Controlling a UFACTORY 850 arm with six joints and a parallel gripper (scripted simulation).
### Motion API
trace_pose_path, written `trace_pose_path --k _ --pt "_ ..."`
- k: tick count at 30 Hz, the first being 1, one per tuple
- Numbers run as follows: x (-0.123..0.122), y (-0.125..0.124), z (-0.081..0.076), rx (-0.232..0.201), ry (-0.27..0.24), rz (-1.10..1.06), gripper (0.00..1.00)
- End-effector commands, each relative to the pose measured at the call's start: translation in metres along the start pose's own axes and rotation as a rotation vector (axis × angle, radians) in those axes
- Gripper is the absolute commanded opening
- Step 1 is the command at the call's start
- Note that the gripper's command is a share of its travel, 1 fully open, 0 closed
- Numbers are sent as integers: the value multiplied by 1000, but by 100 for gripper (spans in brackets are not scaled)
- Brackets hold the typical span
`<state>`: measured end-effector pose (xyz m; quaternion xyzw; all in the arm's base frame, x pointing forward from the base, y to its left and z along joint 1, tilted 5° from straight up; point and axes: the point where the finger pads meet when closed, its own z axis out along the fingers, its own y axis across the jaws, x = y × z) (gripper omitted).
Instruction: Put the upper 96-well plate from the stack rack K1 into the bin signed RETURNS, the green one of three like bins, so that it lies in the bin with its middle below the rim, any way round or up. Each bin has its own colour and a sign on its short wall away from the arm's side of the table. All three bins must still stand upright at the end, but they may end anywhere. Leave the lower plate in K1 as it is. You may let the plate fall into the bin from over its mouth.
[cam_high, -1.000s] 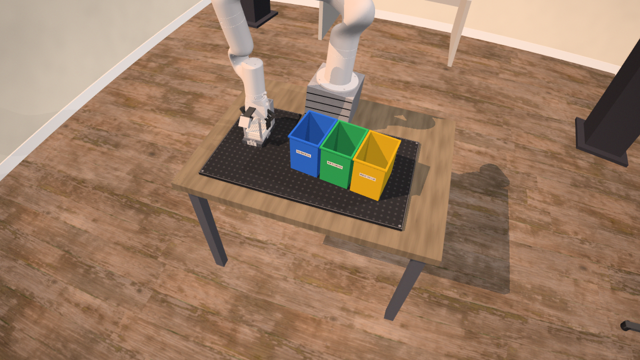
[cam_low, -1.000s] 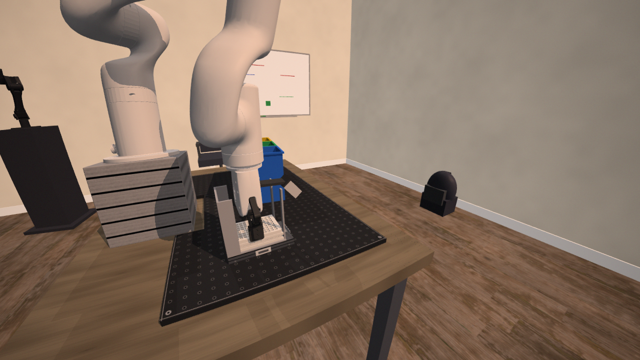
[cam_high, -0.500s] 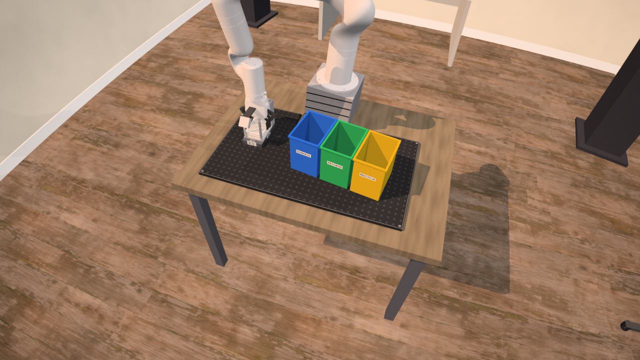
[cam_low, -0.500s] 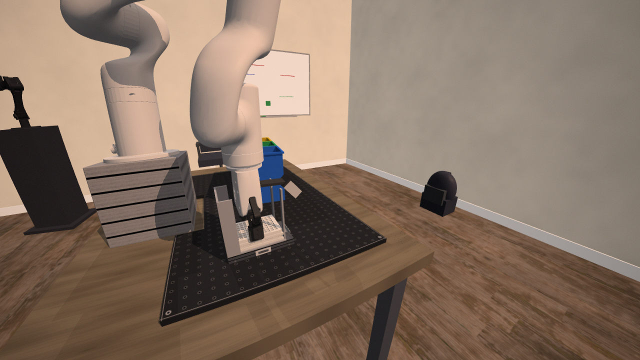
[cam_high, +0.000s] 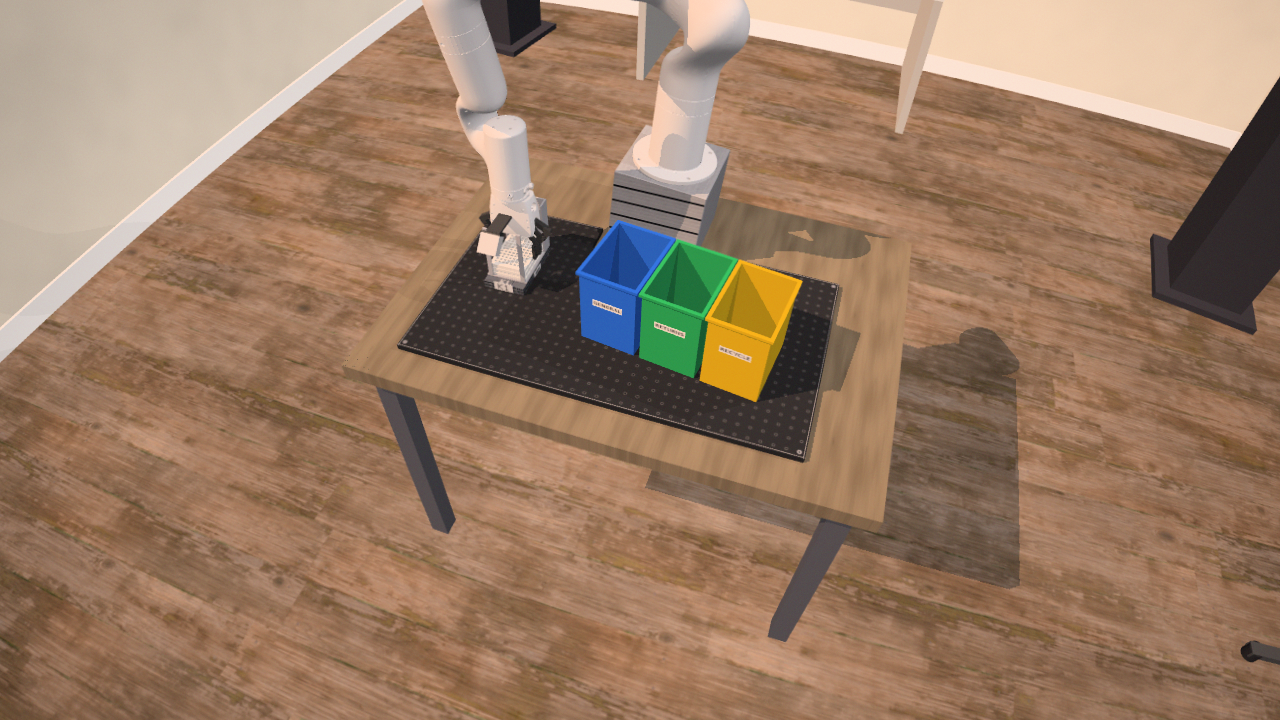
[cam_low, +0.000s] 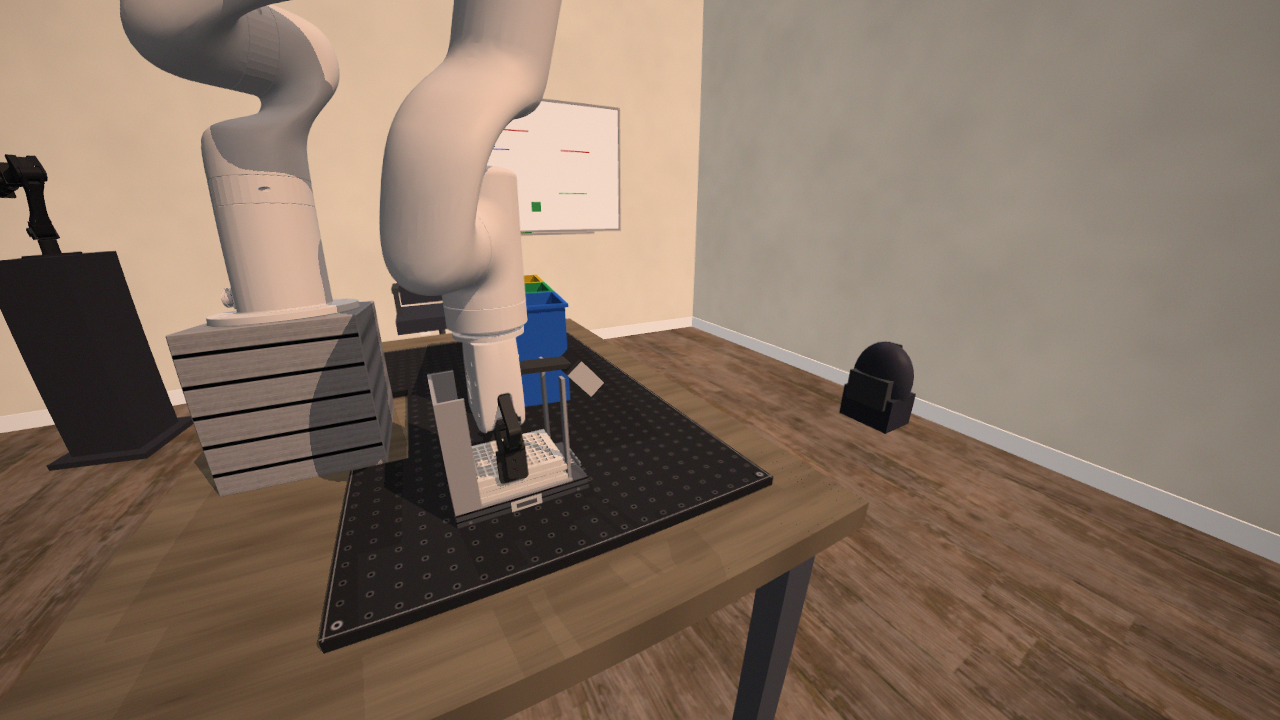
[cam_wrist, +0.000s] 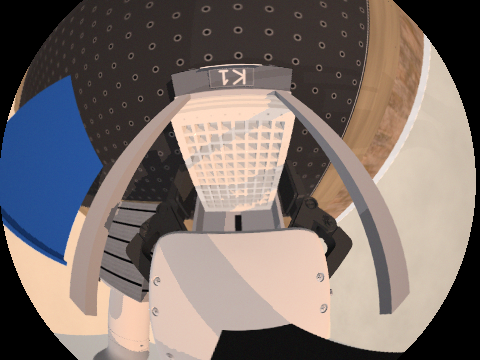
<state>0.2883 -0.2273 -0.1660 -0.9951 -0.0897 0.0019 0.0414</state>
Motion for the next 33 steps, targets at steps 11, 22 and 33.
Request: trace_pose_path --k 11,22,33 --pt "0 1 -3 -1 1 0 0" --pt "0 1 -9 -1 1 0 0" --pt "0 1 -15 -1 1 0 0"
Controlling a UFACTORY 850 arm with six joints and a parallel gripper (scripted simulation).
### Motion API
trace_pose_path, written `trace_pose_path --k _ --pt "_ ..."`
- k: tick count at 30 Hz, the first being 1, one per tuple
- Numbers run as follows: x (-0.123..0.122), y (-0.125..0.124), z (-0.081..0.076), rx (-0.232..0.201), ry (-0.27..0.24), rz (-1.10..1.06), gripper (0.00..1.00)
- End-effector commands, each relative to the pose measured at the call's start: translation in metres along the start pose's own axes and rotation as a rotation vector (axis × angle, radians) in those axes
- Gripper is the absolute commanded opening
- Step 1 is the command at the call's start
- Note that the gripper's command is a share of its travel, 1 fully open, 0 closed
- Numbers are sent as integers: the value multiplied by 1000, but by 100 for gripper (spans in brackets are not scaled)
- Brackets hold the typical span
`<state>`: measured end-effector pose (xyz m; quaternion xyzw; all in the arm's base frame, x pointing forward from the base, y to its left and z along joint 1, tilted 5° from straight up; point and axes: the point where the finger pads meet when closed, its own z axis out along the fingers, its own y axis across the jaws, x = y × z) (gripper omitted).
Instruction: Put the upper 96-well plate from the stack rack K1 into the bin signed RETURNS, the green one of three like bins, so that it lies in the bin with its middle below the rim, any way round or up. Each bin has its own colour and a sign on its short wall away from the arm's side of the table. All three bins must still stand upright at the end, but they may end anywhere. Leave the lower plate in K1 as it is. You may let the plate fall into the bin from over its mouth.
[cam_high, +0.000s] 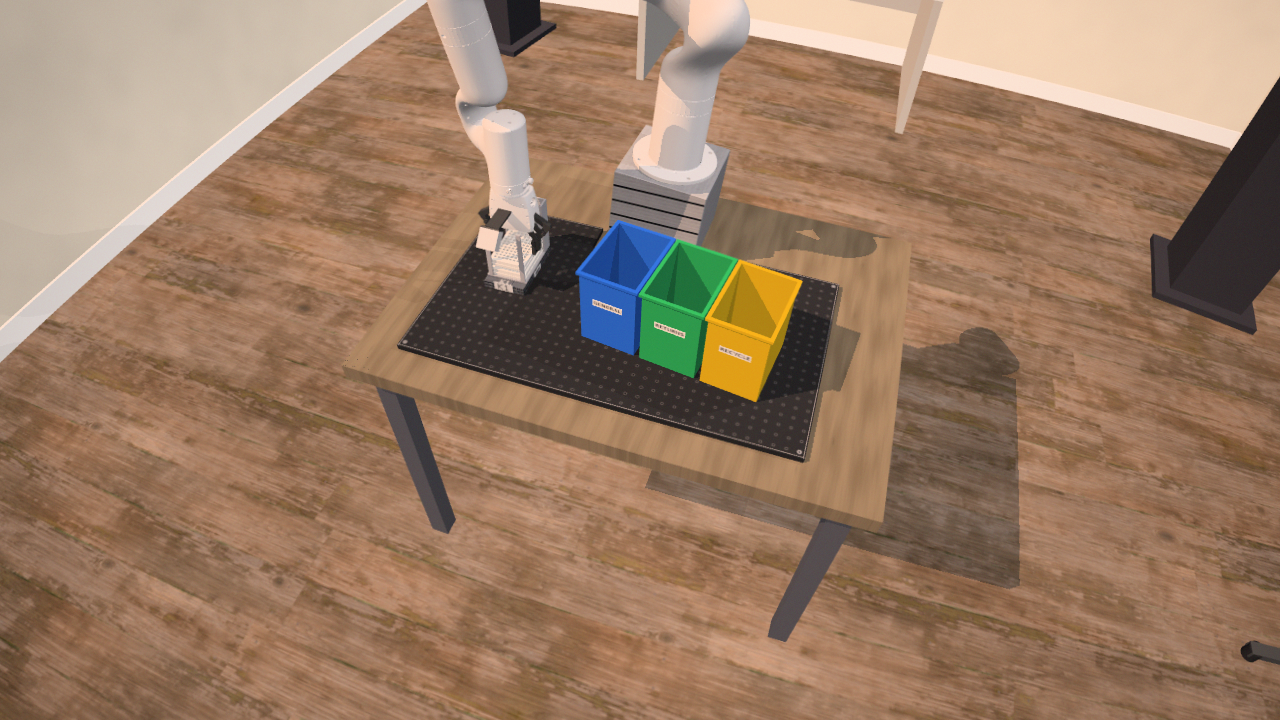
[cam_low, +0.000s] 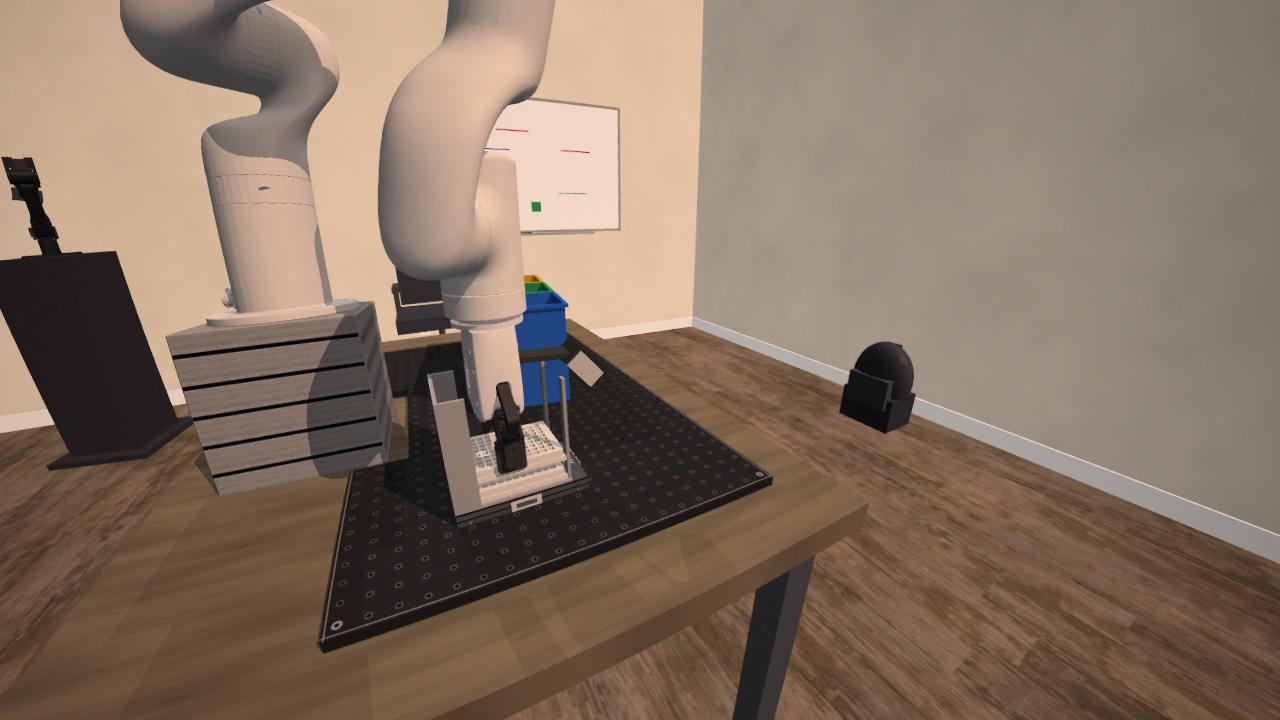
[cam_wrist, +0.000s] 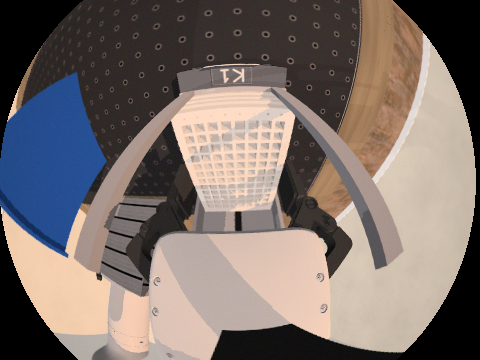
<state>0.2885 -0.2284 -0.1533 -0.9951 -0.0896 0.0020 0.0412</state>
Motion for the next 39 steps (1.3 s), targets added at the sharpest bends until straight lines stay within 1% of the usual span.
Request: trace_pose_path --k 1,8,18,30,32,39 --pt "0 1 -3 -1 1 0 0" --pt "0 1 -8 -1 1 0 0" --pt "0 1 -8 -1 1 0 0" --pt "0 1 -28 -1 1 0 0" --pt "0 1 -28 -1 1 0 0" --pt "0 1 -39 -1 1 0 0"
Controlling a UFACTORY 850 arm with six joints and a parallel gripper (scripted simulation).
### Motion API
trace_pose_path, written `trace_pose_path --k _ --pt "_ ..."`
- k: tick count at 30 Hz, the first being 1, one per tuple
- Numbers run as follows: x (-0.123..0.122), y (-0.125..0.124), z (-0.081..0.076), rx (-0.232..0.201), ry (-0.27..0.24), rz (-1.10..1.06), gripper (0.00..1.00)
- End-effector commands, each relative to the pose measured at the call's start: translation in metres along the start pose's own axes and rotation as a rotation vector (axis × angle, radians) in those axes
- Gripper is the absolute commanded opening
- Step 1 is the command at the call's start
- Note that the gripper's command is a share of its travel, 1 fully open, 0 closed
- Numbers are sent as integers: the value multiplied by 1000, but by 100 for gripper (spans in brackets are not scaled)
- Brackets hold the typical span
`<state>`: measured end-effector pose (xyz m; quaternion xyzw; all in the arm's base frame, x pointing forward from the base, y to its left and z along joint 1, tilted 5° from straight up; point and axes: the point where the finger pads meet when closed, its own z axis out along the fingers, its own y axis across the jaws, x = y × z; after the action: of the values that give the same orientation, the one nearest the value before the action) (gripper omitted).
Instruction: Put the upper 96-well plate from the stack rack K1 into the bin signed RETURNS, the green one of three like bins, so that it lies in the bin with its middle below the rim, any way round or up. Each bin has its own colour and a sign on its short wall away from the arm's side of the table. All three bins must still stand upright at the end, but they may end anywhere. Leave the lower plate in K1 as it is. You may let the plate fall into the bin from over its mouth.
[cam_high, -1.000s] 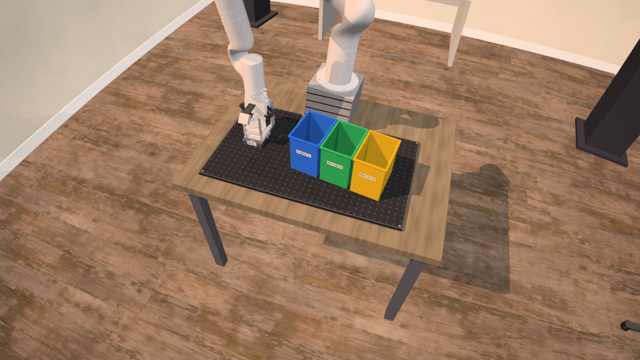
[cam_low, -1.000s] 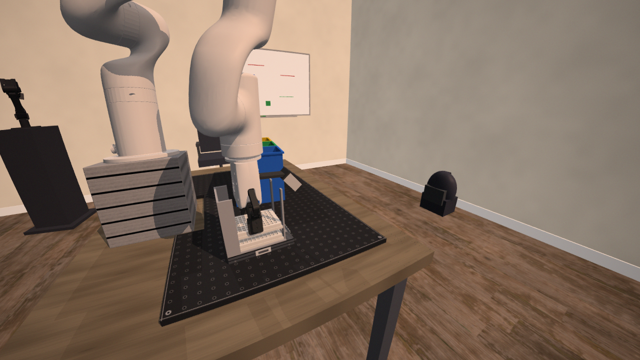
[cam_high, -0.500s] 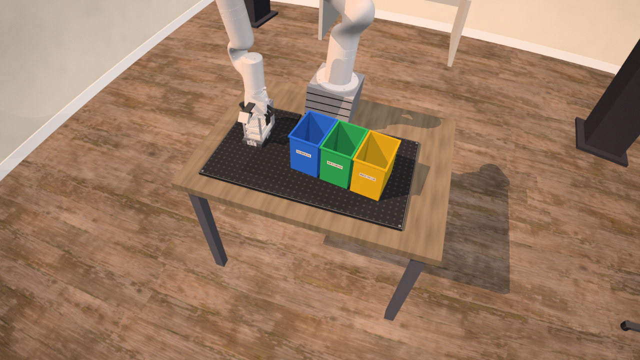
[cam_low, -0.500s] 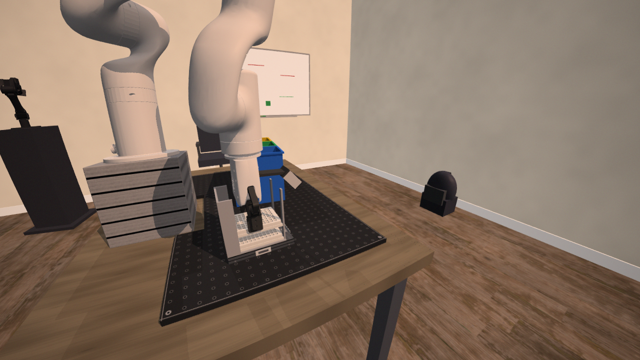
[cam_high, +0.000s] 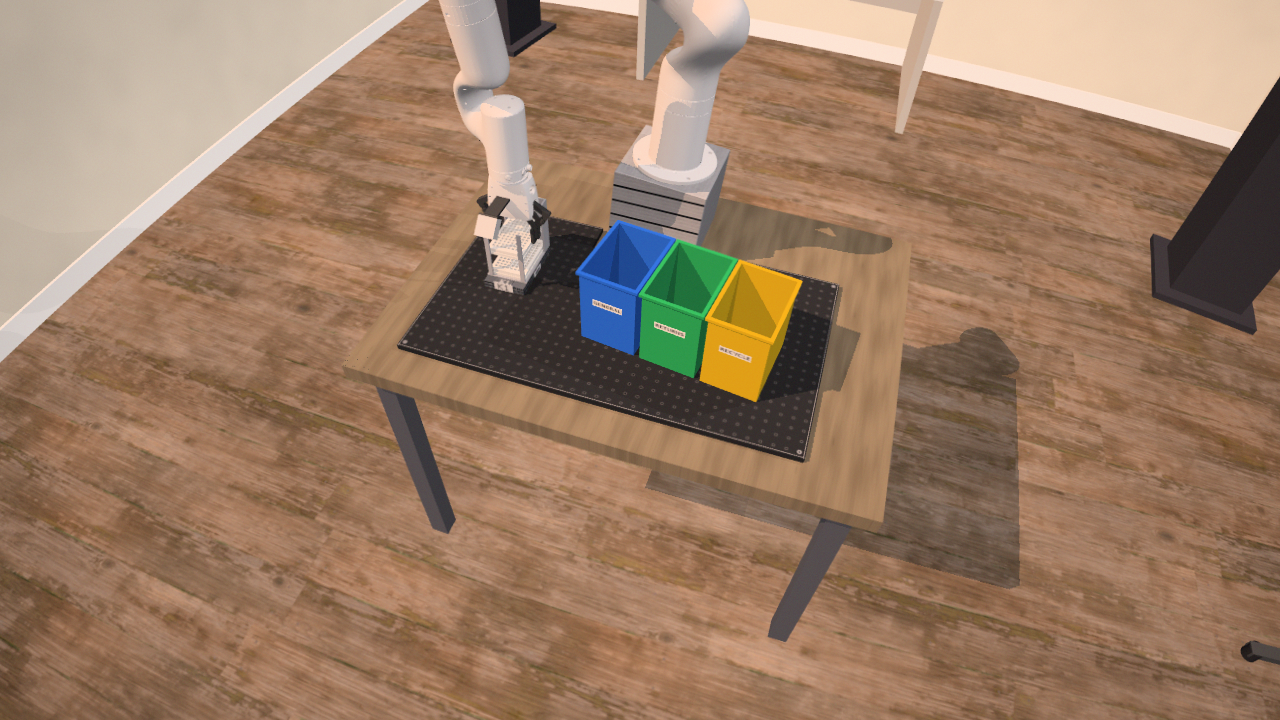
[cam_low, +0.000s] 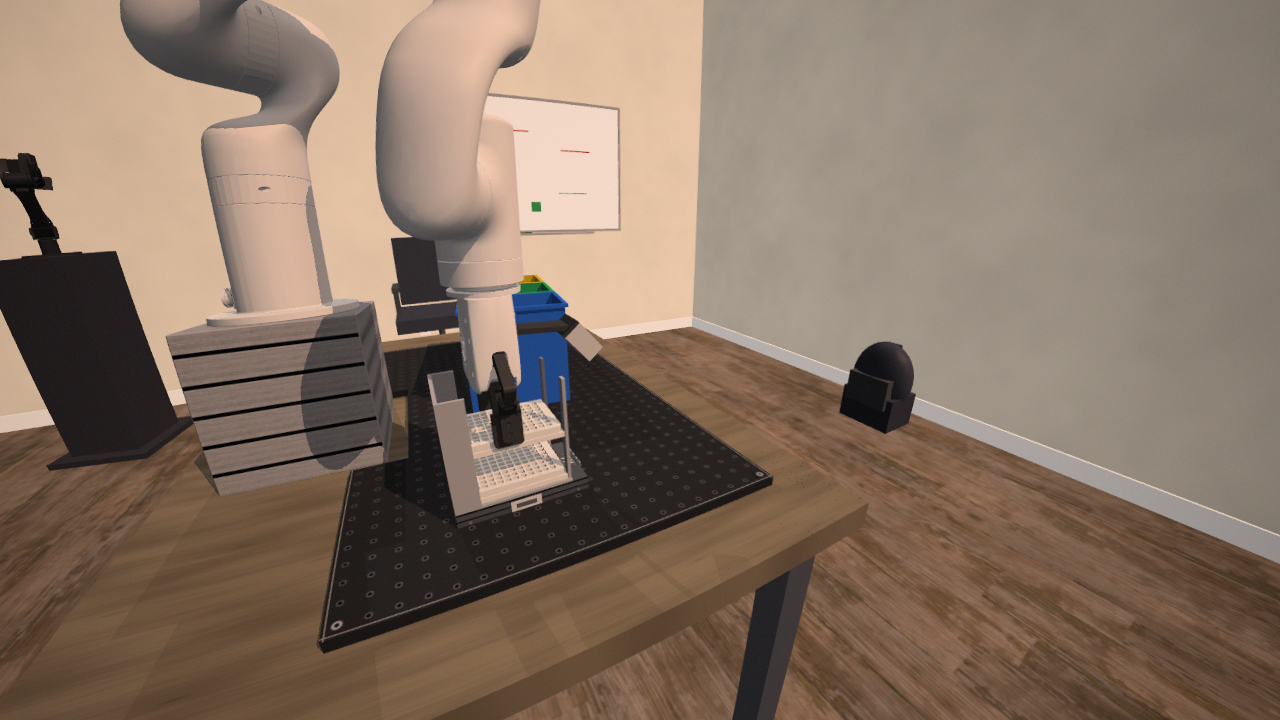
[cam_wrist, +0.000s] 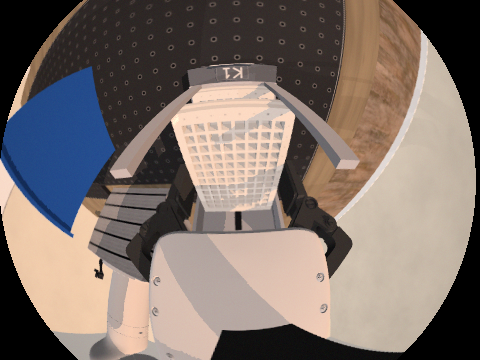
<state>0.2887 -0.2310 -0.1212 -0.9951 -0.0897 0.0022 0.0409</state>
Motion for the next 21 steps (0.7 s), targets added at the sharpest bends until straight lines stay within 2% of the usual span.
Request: trace_pose_path --k 1,21 --pt "1 1 -9 0 1 0 0" --pt "0 1 -39 0 1 0 0"
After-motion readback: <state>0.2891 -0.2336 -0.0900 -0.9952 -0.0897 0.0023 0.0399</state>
